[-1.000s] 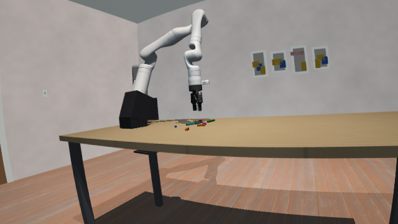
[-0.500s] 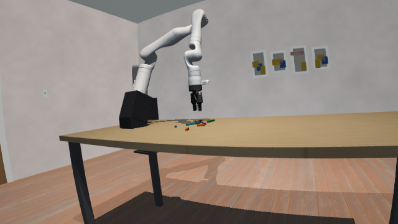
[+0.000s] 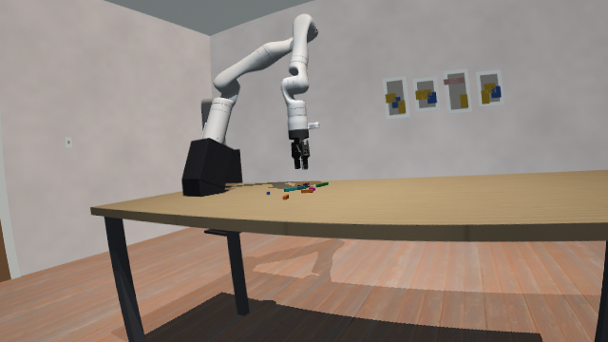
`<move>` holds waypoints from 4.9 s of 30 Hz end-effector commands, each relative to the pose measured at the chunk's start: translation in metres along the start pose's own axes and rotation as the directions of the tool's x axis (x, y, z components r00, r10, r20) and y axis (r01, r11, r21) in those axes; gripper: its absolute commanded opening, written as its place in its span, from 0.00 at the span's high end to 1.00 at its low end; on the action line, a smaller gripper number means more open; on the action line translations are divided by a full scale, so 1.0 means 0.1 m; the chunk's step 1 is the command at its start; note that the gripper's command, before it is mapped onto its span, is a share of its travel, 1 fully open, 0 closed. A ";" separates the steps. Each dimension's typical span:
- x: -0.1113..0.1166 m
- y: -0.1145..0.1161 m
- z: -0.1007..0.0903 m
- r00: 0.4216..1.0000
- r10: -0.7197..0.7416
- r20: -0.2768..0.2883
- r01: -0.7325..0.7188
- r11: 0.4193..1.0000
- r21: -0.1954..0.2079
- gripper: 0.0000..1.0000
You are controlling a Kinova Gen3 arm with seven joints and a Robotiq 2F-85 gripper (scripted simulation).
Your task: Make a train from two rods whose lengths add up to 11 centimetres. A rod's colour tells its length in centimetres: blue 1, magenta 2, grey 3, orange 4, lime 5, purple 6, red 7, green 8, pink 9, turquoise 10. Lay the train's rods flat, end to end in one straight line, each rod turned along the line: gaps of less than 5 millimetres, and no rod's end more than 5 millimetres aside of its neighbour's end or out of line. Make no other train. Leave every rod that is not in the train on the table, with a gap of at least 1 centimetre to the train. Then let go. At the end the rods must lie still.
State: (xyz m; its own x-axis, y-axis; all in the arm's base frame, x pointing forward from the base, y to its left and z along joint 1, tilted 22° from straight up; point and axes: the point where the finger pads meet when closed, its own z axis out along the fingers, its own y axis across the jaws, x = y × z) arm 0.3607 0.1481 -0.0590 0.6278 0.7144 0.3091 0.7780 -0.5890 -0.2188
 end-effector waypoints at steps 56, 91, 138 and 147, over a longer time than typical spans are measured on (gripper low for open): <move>0.00 0.00 -0.01 0.898 -0.439 0.007 0.439 0.898 -0.001 0.00; 0.05 0.02 -0.02 0.023 -1.000 0.009 1.000 0.023 -0.003 0.00; 0.05 0.02 -0.02 0.023 -1.000 0.009 1.000 0.023 -0.003 0.00; 0.05 0.02 -0.02 0.023 -1.000 0.009 1.000 0.023 -0.003 0.00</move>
State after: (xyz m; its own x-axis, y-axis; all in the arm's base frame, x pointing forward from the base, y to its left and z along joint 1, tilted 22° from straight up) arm 0.3622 0.1507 -0.0565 -0.7541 0.6154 0.2293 0.6561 0.6909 0.3034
